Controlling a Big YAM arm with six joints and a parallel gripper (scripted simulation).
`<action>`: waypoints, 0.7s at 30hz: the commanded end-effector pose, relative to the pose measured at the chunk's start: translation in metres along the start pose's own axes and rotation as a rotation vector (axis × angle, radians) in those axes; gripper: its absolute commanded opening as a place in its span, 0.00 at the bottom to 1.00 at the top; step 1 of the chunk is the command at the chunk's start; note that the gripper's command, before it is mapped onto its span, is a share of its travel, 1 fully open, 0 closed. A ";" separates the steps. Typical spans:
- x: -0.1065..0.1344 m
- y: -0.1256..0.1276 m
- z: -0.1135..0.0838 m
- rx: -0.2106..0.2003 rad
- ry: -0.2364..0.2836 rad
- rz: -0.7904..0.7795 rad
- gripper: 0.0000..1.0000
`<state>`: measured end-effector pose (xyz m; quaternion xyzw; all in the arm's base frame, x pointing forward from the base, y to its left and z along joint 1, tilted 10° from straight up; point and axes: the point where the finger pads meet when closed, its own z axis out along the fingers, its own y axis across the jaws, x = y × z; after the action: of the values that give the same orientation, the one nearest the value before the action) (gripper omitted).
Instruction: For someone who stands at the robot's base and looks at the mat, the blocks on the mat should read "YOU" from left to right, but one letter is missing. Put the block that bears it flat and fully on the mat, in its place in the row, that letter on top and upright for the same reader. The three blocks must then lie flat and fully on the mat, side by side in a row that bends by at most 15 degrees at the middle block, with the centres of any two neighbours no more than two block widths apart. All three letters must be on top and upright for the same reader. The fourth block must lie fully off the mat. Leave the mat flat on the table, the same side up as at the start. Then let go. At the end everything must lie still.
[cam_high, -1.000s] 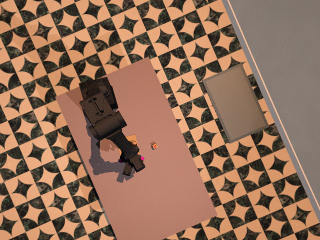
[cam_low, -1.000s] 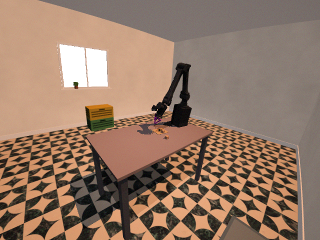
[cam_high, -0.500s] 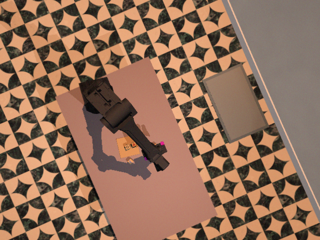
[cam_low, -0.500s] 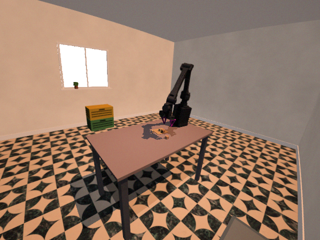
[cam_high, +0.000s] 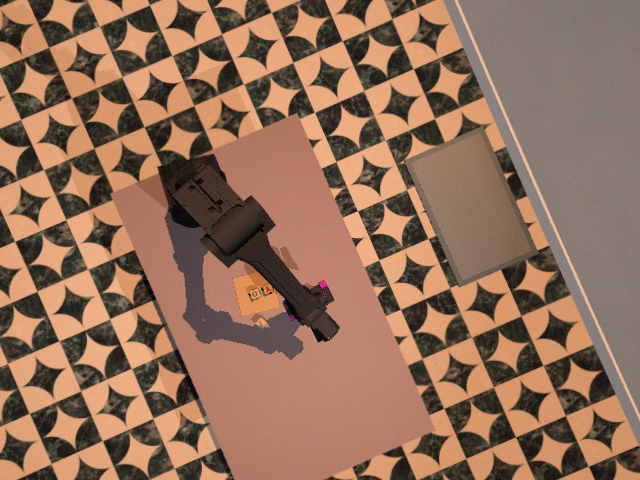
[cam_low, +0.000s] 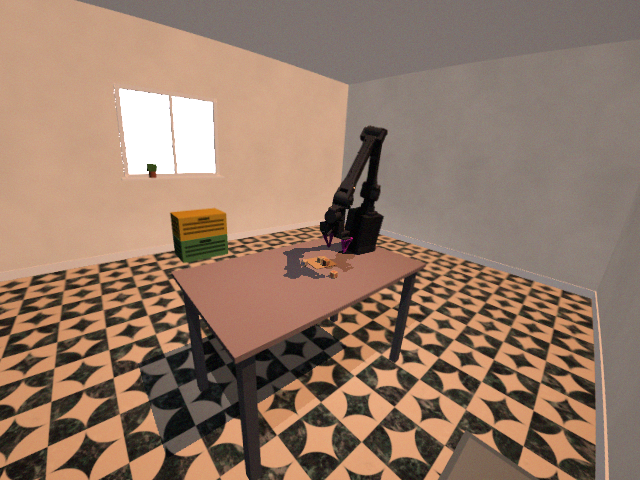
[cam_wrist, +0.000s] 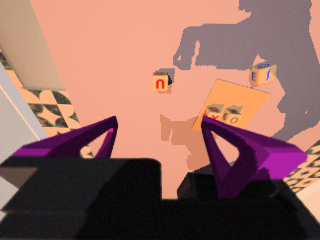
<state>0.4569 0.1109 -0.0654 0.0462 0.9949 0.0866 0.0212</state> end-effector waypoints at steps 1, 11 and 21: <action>-0.020 0.000 -0.016 -0.009 -0.041 -0.011 1.00; -0.020 0.000 -0.005 -0.008 -0.033 0.050 1.00; -0.024 0.009 0.010 -0.019 -0.043 0.441 1.00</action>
<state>0.4546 0.1121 -0.0841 0.1878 0.9781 0.0900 -0.0013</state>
